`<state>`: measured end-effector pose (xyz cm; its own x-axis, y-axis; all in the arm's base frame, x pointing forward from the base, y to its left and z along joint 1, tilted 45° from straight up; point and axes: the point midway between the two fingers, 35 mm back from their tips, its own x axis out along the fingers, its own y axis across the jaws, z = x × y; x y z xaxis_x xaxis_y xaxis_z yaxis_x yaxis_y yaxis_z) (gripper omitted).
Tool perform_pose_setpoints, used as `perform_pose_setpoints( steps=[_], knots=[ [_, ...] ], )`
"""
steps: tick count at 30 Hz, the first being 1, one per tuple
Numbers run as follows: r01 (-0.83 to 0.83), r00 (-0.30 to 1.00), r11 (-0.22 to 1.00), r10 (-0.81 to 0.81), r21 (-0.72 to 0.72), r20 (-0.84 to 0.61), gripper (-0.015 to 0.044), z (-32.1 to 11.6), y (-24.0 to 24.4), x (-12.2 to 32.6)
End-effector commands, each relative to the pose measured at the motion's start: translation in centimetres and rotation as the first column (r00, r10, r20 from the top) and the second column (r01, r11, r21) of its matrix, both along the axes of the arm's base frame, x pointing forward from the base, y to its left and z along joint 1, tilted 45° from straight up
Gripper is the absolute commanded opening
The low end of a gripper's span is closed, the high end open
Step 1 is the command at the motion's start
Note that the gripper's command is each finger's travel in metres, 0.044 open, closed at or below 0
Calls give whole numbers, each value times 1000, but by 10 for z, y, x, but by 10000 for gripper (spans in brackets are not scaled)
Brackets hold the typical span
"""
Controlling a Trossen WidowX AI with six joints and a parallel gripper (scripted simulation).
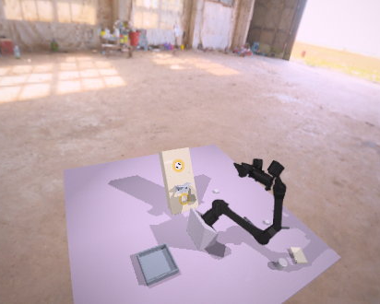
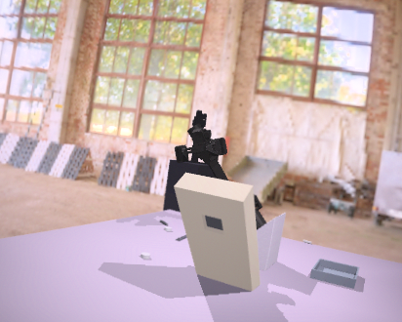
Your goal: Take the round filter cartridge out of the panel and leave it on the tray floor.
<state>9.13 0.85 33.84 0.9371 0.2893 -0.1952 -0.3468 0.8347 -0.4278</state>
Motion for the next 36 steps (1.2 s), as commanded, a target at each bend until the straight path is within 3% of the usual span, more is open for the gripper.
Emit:
perform_pose_setpoints(
  steps=[1, 4, 12, 17, 23, 29, 36],
  knots=[
    [2, 1000, 1000, -2, -4, -7, 374, -1, 1, 2],
    [34, 995, 999, -35, -19, -89, 295, -8, 12, 24],
    [234, 949, 939, -164, 251, -270, 88, -22, 37, 70],
    [481, 854, 736, -269, 477, -446, 88, -50, 67, 112],
    [683, 730, 353, -329, 640, -598, 88, -95, 102, 148],
    [714, 668, 36, -334, 699, -665, 88, -133, 123, 163],
    [622, 644, -318, -311, 715, -699, 88, -180, 141, 170]
  ],
)
